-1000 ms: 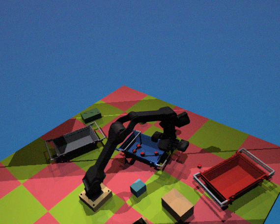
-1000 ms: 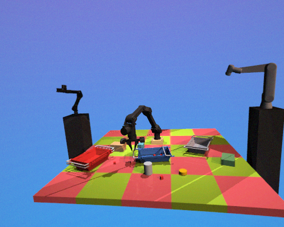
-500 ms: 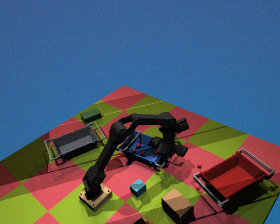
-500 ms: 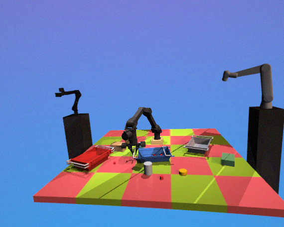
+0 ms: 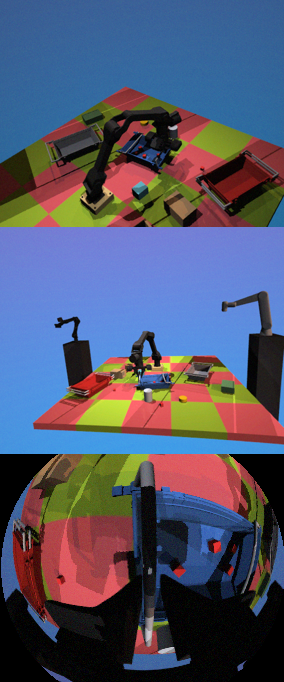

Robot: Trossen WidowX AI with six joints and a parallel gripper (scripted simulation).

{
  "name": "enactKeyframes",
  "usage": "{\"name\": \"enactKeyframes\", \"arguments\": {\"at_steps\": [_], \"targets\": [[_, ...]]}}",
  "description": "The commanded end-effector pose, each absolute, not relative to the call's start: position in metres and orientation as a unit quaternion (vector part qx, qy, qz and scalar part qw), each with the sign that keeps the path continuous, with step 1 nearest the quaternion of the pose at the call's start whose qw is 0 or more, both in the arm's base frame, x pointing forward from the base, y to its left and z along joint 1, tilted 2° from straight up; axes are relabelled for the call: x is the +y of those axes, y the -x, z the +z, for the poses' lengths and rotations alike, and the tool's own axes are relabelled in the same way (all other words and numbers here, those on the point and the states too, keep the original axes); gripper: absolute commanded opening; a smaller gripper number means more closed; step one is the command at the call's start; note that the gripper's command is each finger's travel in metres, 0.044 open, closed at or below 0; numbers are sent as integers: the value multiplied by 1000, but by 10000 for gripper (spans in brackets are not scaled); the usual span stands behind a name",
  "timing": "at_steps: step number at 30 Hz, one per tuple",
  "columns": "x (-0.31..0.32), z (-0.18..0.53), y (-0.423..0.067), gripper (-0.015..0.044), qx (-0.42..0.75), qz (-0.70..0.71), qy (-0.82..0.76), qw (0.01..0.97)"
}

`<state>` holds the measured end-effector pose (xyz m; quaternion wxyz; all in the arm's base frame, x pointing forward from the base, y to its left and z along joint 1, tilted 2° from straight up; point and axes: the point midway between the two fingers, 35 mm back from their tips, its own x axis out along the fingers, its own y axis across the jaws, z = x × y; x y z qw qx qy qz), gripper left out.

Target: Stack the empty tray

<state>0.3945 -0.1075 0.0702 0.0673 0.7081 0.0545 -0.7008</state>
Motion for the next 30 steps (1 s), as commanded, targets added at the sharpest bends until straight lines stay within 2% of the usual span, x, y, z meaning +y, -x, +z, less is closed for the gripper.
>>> {"name": "enactKeyframes", "arguments": {"at_steps": [1,7,16,30], "targets": [[-95,63,-392,81,55,-701,-708,63],[-85,56,-390,81,56,-701,-708,63],[-89,94,-390,81,55,-701,-708,63],[-88,88,-390,81,58,-702,-707,61]]}}
